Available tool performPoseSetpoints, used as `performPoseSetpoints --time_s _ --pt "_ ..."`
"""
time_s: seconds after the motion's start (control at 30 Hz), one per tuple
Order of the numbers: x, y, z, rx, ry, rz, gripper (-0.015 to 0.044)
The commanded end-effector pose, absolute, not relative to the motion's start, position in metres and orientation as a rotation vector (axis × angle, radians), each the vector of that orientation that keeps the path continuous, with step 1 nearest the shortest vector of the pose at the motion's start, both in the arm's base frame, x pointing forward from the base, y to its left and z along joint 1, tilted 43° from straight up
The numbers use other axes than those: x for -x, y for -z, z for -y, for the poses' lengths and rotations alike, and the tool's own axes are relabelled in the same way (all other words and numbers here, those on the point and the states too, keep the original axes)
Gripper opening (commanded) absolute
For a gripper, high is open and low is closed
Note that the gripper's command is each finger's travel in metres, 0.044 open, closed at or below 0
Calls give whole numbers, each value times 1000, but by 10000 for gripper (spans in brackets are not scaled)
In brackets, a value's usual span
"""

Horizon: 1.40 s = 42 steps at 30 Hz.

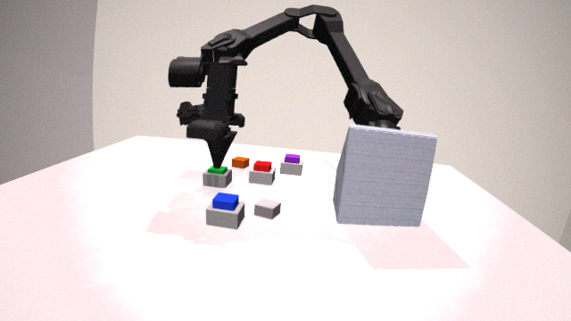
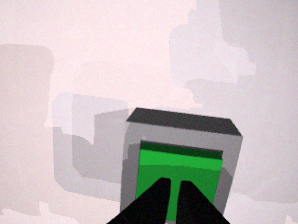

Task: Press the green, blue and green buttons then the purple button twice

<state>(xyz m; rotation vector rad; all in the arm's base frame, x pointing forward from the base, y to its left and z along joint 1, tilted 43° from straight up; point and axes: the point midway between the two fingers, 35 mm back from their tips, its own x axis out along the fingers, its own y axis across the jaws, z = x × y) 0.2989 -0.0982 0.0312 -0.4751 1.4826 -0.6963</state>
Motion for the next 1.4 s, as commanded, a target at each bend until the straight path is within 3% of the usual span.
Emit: performPoseSetpoints --time_s 0.0,0.27,0.8,1.37 --pt "-298 -31 99 483 697 -1485 20" --pt "-299 -33 97 476 696 -1483 20" --pt "-302 -101 36 480 693 -1487 20" --pt "-153 -188 118 488 697 -1493 20"
